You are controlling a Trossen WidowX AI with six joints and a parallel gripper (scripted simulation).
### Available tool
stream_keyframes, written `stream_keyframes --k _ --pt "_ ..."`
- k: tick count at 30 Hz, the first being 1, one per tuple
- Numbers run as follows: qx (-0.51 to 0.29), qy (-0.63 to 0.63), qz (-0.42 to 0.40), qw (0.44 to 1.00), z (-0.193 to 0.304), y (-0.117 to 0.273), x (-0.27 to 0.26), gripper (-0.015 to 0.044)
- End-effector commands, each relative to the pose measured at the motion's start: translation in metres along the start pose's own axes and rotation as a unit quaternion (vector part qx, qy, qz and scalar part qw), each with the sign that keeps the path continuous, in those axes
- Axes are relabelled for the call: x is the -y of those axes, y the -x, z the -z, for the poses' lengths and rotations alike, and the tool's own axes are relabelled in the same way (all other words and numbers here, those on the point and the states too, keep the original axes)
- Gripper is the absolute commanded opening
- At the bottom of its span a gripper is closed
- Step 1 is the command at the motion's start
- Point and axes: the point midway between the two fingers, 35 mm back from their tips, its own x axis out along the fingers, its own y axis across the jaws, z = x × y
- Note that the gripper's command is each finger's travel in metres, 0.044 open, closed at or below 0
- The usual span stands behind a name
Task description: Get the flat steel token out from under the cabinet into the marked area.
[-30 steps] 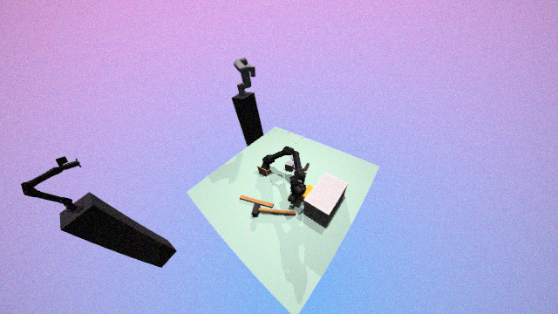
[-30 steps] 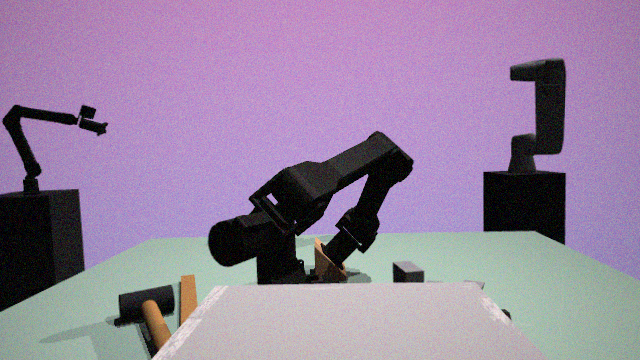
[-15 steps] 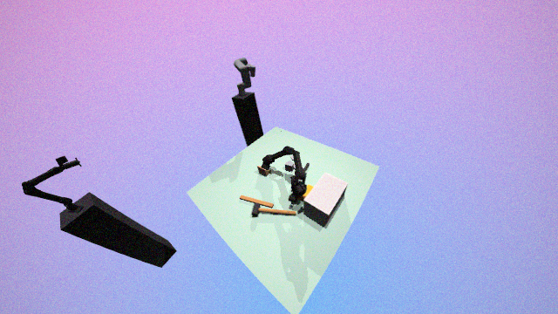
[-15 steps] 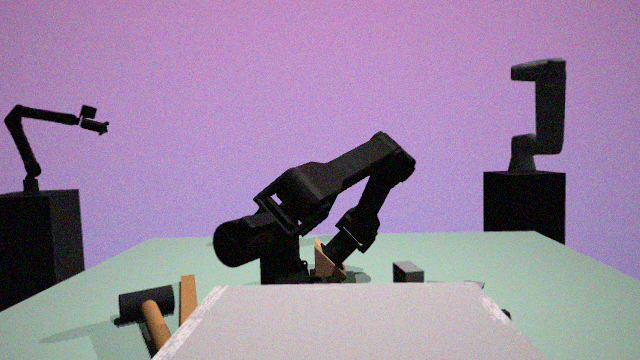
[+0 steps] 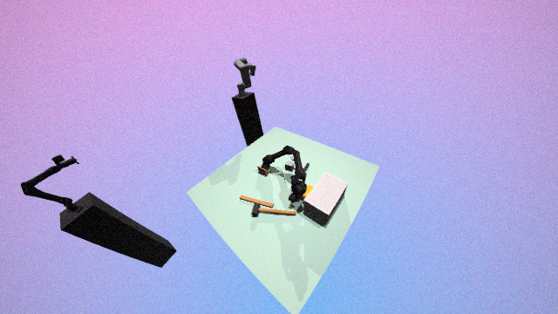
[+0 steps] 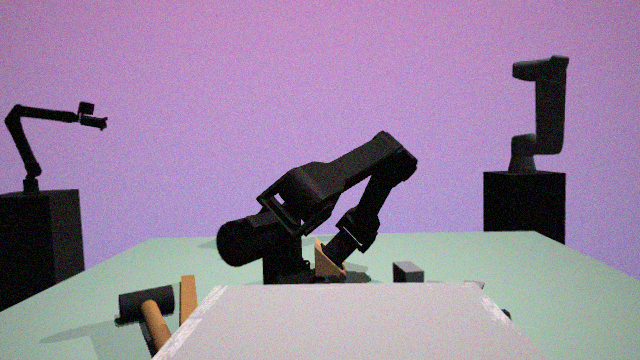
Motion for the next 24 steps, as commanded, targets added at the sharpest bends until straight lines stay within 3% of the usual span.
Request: stream_keyframes --k 1,24 --pt "0.001 0.002 -0.002 1.0 0.002 -0.001 -0.002 0.0" --pt "0.0 0.001 -0.002 1.0 0.027 -0.001 0.0 0.0"
